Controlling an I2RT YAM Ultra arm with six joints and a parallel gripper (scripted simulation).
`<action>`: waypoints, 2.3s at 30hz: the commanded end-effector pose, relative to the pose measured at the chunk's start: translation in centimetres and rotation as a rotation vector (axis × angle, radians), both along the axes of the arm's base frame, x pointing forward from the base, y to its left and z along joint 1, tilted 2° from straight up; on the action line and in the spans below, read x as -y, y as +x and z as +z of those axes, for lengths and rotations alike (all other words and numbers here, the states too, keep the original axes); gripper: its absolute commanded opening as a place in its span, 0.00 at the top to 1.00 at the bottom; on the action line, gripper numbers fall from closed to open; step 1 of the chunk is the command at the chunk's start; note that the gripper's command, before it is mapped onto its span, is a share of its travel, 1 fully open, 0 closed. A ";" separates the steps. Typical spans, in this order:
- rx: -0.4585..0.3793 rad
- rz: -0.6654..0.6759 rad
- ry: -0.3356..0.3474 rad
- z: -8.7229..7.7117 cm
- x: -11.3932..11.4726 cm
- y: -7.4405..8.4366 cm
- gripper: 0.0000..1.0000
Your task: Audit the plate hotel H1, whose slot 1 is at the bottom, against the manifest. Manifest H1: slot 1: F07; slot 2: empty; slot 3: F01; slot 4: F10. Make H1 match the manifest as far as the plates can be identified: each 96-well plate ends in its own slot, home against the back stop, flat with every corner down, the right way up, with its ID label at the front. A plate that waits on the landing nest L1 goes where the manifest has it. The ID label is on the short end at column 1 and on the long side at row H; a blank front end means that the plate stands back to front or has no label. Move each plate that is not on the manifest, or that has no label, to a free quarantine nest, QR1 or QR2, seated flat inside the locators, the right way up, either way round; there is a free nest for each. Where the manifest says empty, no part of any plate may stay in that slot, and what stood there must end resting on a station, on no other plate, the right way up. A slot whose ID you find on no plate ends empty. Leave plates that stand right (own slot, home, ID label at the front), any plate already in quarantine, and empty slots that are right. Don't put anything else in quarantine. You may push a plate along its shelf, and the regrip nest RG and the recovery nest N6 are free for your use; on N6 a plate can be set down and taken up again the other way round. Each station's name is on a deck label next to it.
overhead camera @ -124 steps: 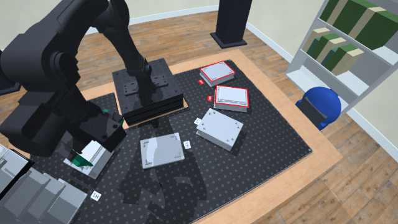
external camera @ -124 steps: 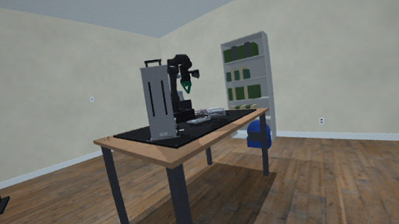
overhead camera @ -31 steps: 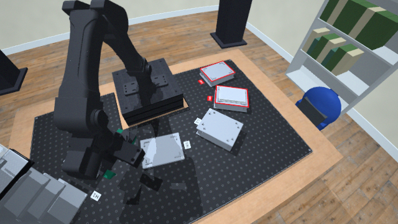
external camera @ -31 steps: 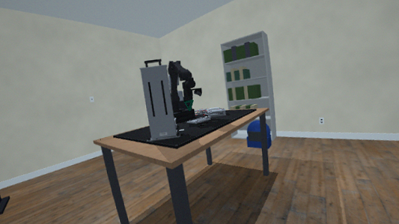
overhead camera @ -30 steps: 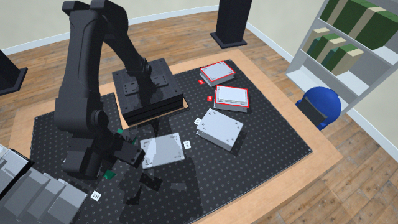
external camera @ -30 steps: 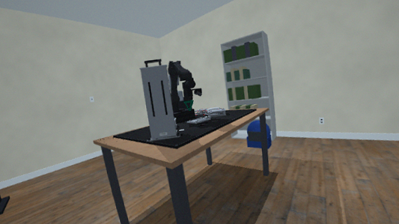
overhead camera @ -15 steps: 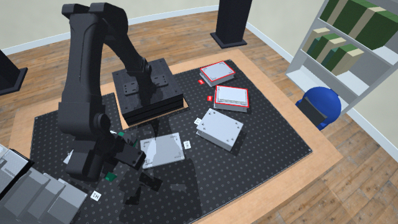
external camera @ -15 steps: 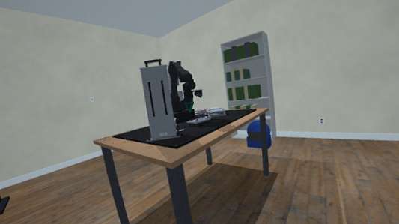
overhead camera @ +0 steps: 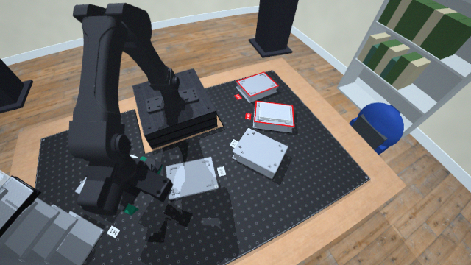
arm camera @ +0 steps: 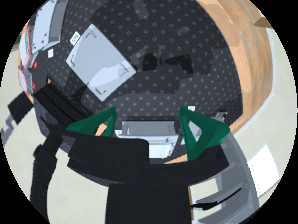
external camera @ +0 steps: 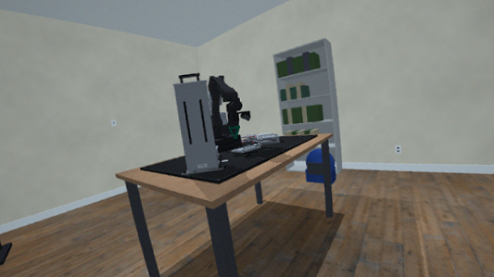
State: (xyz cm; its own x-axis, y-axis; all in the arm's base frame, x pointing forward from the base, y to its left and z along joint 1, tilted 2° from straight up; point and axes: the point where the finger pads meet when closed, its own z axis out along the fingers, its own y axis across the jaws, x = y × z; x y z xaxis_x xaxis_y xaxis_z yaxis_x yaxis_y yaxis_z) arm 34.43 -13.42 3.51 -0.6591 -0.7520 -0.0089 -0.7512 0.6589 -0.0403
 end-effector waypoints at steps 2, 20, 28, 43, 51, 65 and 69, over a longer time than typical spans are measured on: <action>0.014 0.001 -0.004 0.4 0.1 0.2 0.00; 0.014 0.001 -0.004 0.4 0.1 0.2 0.00; 0.014 0.001 -0.004 0.4 0.1 0.2 0.00; 0.014 0.001 -0.004 0.4 0.1 0.2 0.00; 0.014 0.001 -0.004 1.6 0.1 0.2 0.00; 0.014 0.001 -0.004 3.6 0.0 0.1 0.00; 0.014 0.001 -0.004 4.2 0.0 0.0 0.00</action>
